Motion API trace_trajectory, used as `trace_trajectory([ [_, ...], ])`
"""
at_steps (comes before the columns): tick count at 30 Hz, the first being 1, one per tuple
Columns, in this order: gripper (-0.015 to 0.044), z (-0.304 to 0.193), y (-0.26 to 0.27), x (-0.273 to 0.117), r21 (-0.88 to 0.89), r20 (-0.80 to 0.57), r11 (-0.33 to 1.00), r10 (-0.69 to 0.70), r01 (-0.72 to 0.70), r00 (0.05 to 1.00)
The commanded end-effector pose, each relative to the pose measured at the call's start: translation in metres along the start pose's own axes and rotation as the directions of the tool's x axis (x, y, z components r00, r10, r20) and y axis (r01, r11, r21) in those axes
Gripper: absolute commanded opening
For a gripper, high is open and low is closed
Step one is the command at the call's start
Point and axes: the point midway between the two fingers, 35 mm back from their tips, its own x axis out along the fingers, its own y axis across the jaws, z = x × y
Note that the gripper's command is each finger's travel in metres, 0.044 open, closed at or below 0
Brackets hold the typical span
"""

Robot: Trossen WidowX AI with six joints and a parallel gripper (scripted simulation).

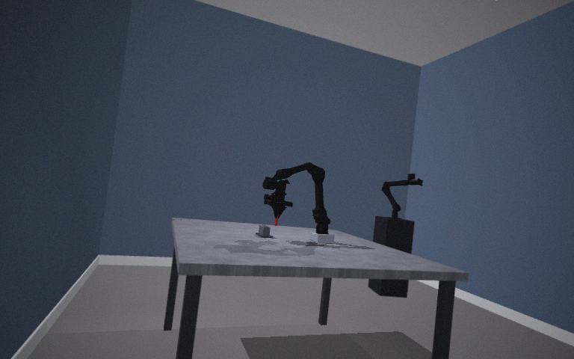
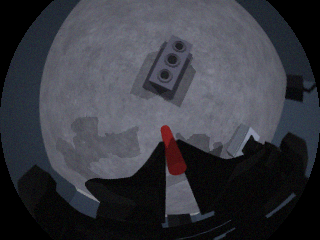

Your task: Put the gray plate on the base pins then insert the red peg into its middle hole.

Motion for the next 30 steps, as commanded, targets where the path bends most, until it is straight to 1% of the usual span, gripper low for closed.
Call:
trace_trajectory([
  [1,0.0000,0.010,0.000,0.003,-0.006,-0.008,1.000,-0.012,0.012,1.000],
  [30,0.0000,0.100,-0.018,0.003,-0.003,0.007,1.000,-0.015,0.015,1.000],
])
